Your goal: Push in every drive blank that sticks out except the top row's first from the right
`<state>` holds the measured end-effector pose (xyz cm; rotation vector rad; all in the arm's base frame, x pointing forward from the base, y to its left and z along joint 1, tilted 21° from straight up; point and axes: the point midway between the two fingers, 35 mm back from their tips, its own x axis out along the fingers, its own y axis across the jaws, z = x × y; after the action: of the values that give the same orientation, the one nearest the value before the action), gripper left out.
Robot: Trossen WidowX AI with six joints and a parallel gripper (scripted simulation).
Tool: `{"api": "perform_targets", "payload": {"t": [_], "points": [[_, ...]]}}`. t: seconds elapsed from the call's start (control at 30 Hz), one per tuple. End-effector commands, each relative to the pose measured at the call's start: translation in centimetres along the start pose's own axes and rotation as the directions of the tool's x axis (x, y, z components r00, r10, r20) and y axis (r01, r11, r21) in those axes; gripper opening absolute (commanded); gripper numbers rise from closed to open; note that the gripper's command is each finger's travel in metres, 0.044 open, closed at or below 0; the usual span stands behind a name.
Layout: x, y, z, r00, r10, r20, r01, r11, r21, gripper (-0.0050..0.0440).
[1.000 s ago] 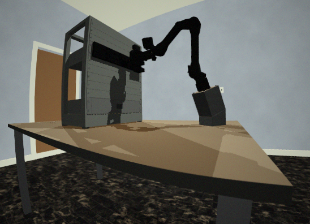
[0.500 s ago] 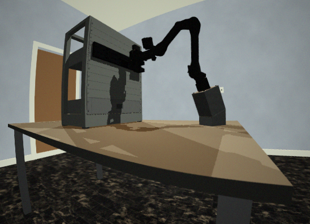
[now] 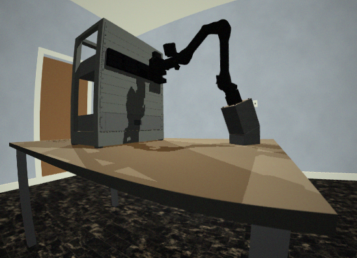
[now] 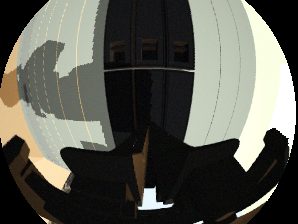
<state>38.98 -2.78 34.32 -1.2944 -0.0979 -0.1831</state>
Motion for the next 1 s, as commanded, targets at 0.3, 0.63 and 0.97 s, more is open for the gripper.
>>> {"api": "perform_targets", "payload": {"t": [0.3,0.63,0.97], "points": [[0.2,-2.3,0.7,0.998,-0.055,0.019,0.055,0.998,0.004,0.0],[-2.3,-2.2,0.7,0.998,-0.055,0.019,0.055,0.998,0.004,0.0],[-6.0,-2.1,0.7,0.998,-0.055,0.019,0.055,0.998,0.004,0.0]]}}
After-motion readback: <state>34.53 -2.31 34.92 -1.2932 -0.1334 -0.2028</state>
